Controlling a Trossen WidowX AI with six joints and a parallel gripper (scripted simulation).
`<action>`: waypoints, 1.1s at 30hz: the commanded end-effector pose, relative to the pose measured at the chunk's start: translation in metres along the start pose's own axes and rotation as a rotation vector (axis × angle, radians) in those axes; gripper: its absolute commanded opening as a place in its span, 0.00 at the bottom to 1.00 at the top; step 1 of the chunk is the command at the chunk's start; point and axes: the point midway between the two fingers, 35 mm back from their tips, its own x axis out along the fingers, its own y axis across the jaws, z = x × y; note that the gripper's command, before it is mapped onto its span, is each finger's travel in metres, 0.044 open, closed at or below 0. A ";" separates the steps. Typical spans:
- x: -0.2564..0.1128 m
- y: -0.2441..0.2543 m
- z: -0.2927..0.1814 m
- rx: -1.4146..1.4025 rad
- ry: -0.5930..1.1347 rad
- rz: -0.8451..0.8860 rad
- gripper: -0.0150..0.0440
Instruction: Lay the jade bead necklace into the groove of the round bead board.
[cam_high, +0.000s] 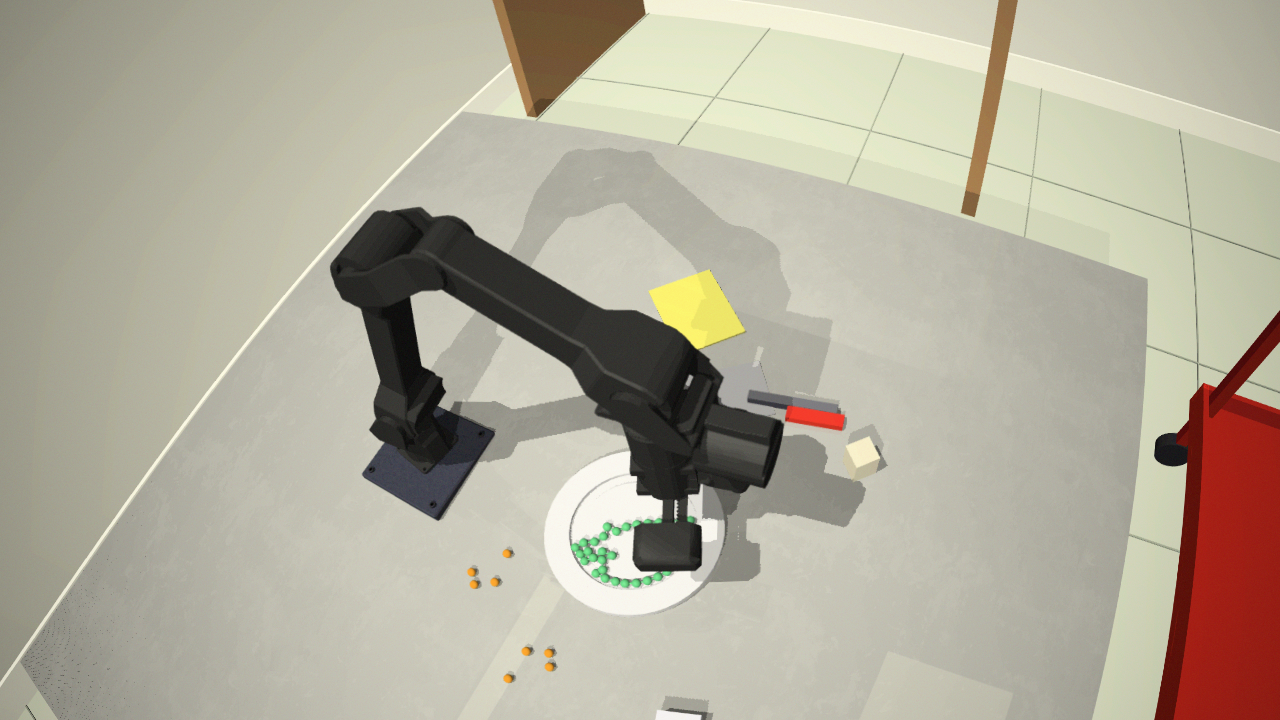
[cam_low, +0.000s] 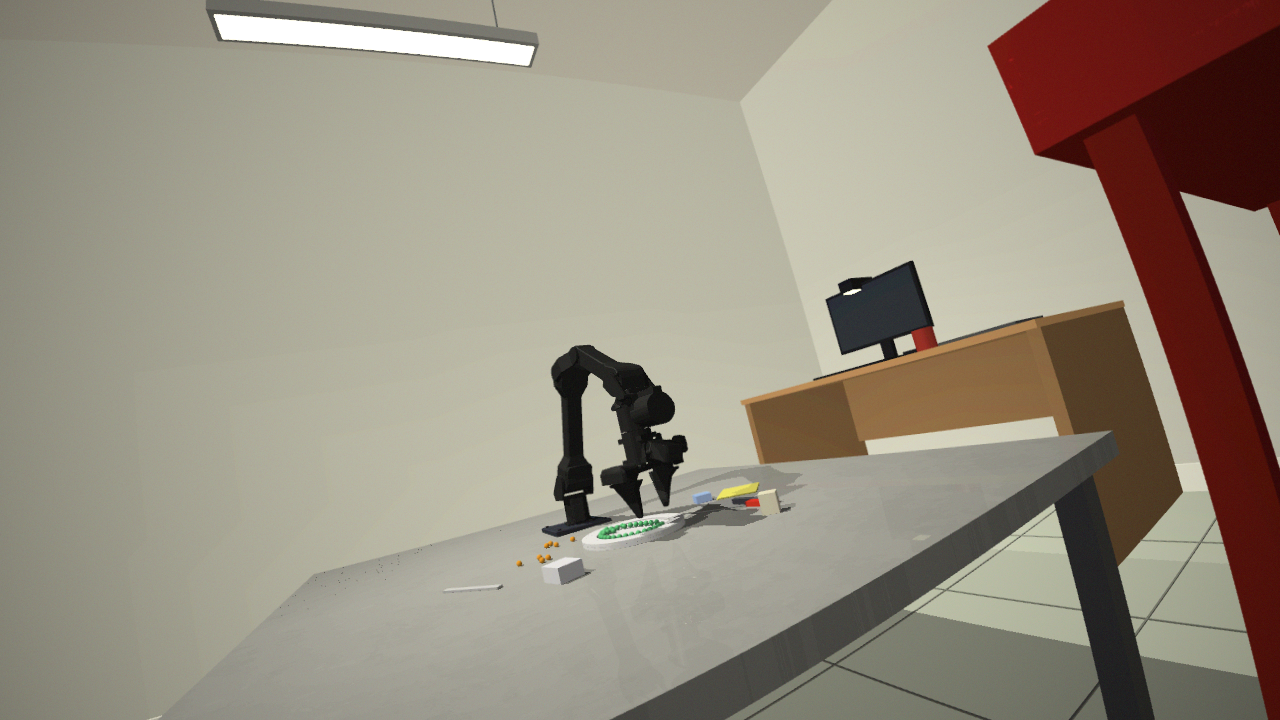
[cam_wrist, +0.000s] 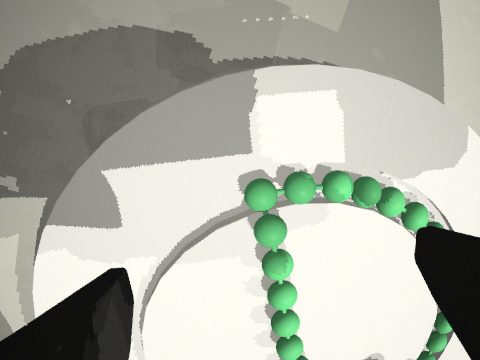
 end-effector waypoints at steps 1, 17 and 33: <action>-0.017 -0.002 -0.011 -0.101 -0.006 -0.003 0.64; -0.008 -0.002 -0.010 -0.093 -0.014 -0.006 0.46; 0.018 -0.002 -0.011 -0.100 -0.008 -0.004 0.46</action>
